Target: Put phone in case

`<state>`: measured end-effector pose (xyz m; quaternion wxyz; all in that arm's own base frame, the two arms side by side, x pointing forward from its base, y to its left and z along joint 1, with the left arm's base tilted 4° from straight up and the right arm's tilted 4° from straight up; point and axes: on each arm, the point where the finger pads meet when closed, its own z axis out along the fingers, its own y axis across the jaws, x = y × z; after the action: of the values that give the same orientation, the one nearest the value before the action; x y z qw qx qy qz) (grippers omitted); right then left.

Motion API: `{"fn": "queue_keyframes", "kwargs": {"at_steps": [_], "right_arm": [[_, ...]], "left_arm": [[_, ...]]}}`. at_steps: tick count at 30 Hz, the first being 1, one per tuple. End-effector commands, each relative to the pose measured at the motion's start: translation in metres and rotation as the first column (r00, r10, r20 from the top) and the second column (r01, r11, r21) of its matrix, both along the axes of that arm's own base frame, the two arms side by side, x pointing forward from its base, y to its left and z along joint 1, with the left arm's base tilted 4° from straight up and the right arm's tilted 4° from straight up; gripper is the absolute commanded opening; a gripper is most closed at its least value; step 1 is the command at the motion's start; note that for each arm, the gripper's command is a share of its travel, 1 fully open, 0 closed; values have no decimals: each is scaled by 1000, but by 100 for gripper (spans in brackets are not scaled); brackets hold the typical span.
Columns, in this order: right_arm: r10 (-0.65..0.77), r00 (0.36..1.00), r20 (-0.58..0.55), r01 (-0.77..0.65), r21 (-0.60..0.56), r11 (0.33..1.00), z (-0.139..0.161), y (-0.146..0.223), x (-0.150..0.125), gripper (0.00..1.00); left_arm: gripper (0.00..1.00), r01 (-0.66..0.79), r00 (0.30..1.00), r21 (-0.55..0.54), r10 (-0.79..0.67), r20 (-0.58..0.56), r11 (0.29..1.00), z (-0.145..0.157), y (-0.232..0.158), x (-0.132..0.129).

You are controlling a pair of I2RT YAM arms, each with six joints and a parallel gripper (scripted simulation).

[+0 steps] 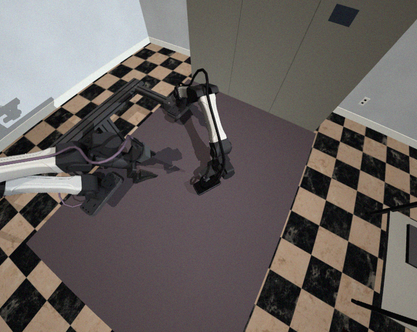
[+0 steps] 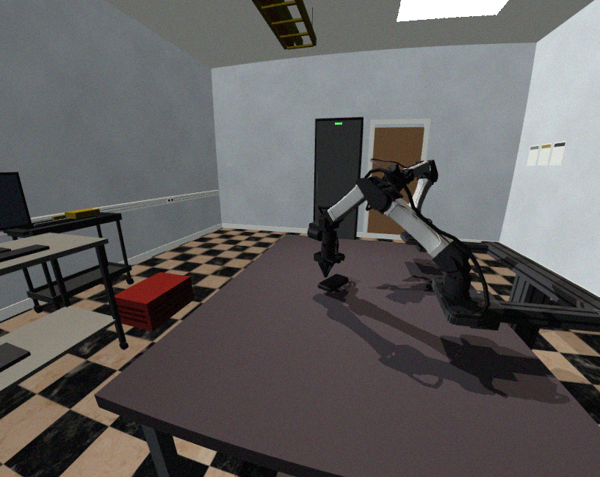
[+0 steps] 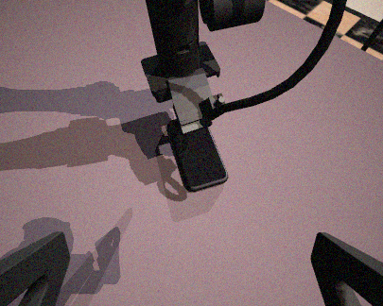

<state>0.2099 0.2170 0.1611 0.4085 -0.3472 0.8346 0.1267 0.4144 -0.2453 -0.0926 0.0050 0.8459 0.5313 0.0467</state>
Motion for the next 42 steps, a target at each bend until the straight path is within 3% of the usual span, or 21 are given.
{"fn": "queue_keyframes", "kwargs": {"at_steps": [1, 30, 33, 42], "right_arm": [[14, 999, 29, -15, 28, 999, 8, 5, 1, 100], [14, 999, 29, -15, 28, 999, 8, 5, 1, 100], [14, 999, 29, -15, 28, 999, 8, 5, 1, 100], [14, 999, 29, -15, 28, 999, 8, 5, 1, 100]], "left_arm": [[0, 47, 997, 30, -45, -66, 998, -7, -8, -10], [0, 39, 999, 20, -38, -38, 999, -5, -12, 0], [34, 39, 999, 20, -38, -38, 999, -5, -12, 0], [35, 46, 998, 15, -46, -41, 999, -15, -13, -8]]}}
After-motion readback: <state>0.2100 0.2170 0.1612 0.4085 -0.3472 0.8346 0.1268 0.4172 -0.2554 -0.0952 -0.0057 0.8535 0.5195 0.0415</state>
